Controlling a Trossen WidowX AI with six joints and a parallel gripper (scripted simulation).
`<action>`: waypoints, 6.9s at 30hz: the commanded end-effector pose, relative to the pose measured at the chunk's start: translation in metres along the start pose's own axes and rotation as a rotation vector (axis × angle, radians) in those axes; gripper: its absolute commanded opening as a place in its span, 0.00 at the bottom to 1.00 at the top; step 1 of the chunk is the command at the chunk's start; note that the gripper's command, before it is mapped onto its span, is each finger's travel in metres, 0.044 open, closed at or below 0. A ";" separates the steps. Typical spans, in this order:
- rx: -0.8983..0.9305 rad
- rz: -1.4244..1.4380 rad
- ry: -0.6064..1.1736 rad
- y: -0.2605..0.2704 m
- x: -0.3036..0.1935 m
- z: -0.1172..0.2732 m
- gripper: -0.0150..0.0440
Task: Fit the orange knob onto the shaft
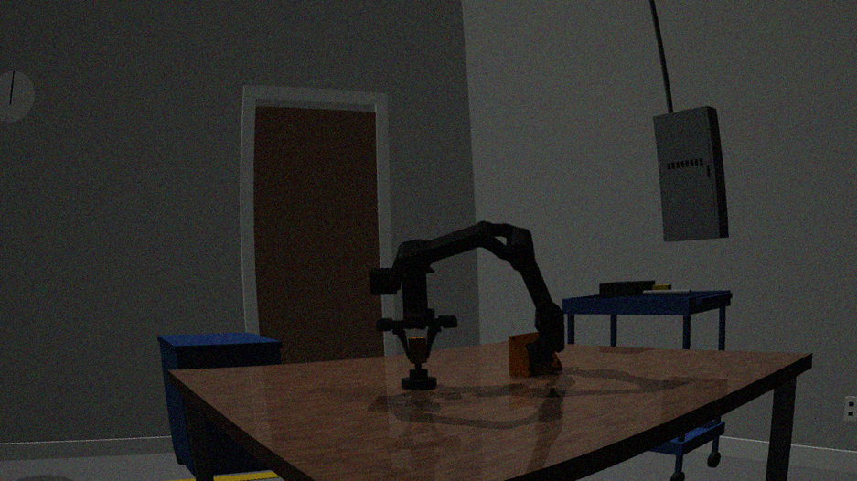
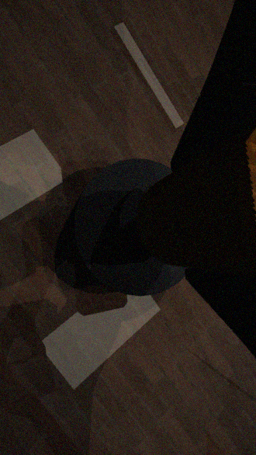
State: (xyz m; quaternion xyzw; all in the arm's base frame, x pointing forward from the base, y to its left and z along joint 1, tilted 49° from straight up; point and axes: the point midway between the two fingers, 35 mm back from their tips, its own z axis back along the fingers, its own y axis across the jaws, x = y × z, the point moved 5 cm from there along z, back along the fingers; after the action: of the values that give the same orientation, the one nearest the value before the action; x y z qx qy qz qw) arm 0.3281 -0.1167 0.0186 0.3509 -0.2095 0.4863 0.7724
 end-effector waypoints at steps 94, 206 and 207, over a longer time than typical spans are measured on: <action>-0.006 0.427 0.002 0.001 0.001 -0.001 0.25; -0.005 0.846 0.004 0.001 0.001 0.000 0.25; -0.006 0.846 0.004 0.000 0.001 0.000 0.25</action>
State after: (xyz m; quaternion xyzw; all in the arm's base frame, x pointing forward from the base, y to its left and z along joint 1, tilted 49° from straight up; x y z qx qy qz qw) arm 0.3279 -0.1160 0.0192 0.2309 -0.3342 0.7606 0.5064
